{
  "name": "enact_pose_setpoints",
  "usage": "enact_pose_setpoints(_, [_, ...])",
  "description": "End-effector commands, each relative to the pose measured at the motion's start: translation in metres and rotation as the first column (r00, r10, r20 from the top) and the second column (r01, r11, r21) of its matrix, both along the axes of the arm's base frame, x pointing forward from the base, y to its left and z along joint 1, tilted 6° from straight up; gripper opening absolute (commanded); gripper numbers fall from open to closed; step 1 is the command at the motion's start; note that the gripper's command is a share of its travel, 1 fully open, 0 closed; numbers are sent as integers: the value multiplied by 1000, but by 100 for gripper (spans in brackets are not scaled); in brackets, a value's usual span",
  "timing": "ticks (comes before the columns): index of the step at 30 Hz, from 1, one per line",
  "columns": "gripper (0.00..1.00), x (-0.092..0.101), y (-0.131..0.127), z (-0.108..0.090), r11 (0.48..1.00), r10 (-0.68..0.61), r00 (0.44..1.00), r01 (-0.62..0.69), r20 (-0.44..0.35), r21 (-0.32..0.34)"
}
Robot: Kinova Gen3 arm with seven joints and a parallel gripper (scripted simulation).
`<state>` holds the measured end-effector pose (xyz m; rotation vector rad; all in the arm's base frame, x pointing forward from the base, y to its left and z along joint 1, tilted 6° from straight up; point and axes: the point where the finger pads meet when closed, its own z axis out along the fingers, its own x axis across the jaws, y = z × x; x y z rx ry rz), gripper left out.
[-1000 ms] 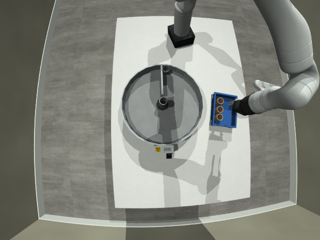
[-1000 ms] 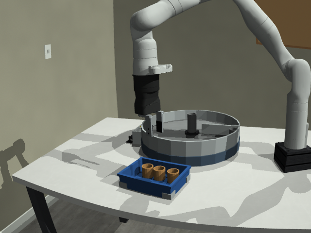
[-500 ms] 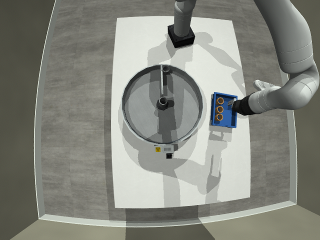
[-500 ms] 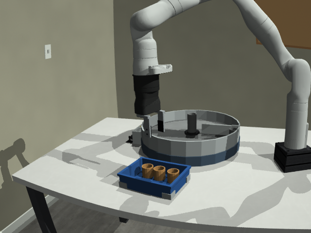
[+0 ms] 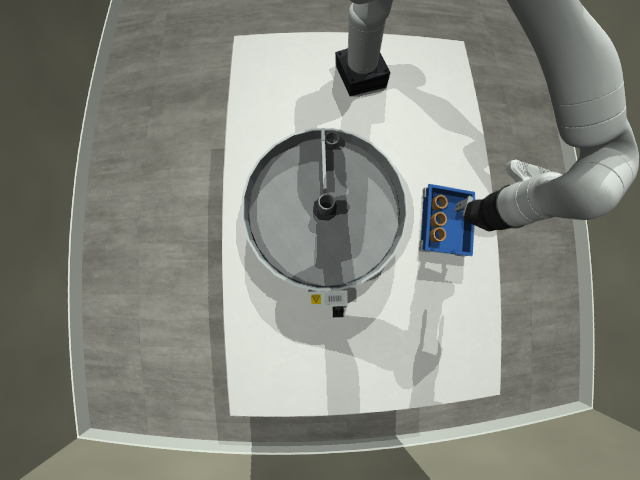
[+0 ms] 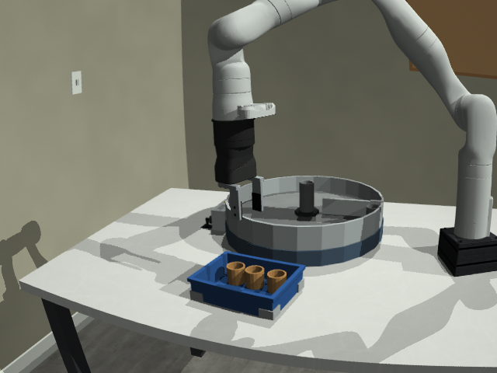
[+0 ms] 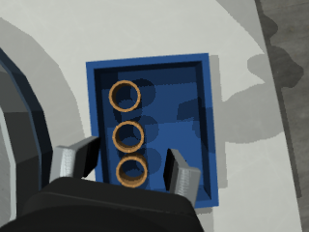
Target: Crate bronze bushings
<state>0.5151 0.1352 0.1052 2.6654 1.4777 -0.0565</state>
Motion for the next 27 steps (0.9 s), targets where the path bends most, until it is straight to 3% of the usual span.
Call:
enact_pose_setpoints(1, [100, 0, 0, 4, 999, 39, 999, -39, -1, 0])
enact_pose_setpoints(5, [100, 0, 1, 16, 981, 194, 981, -194, -17, 0])
enact_pose_setpoints(17, [100, 0, 1, 16, 981, 194, 981, -194, -17, 0])
enact_pose_setpoints(22, [100, 0, 2, 32, 925, 381, 924, -381, -36, 2])
enact_pose_setpoints(27, [100, 0, 2, 32, 925, 381, 924, -381, -36, 2])
